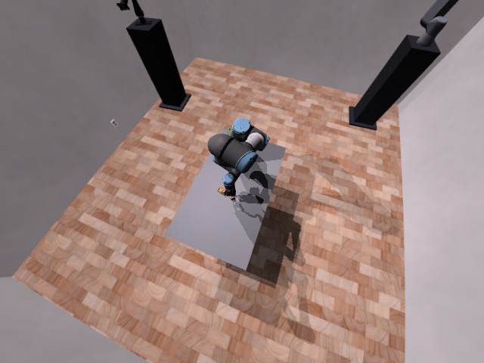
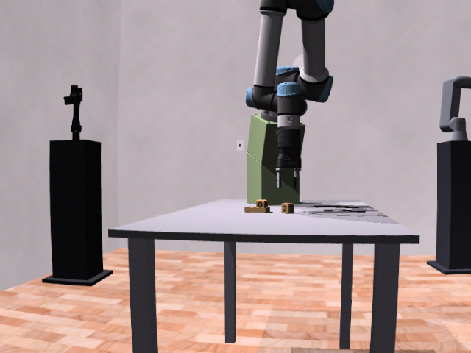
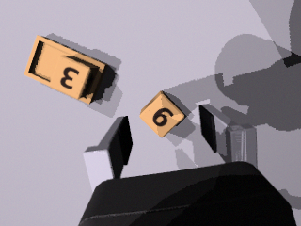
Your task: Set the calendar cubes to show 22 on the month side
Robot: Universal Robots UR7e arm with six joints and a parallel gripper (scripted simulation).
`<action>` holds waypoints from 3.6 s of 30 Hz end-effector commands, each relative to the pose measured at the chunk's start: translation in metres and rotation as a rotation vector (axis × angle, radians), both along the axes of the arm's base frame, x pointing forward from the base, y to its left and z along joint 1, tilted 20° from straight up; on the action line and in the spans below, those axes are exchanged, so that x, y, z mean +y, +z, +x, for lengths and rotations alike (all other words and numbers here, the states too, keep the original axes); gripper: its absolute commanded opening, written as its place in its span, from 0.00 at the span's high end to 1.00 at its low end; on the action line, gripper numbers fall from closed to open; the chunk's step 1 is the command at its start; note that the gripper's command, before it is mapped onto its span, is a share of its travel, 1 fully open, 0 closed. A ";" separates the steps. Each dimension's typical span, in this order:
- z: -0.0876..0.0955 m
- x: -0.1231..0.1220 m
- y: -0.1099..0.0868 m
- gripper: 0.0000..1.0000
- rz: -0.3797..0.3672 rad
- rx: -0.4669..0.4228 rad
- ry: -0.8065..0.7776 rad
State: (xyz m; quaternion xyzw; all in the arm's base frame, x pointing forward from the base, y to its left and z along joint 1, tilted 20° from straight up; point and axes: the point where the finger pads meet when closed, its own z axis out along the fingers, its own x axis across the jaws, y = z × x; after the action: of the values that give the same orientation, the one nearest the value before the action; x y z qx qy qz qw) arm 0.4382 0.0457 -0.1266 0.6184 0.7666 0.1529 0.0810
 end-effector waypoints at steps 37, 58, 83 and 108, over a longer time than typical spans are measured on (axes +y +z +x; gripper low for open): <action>0.005 0.000 0.007 0.10 -0.199 -0.086 0.595; 0.005 0.000 0.007 0.10 -0.199 -0.086 0.595; 0.007 0.001 0.002 0.10 -0.199 -0.086 0.596; 0.017 0.005 -0.028 0.10 -0.199 -0.086 0.596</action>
State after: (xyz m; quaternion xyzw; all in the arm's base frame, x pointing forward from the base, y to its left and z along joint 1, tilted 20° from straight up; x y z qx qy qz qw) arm 0.4526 0.0498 -0.1491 0.3487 0.9211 0.1201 0.1247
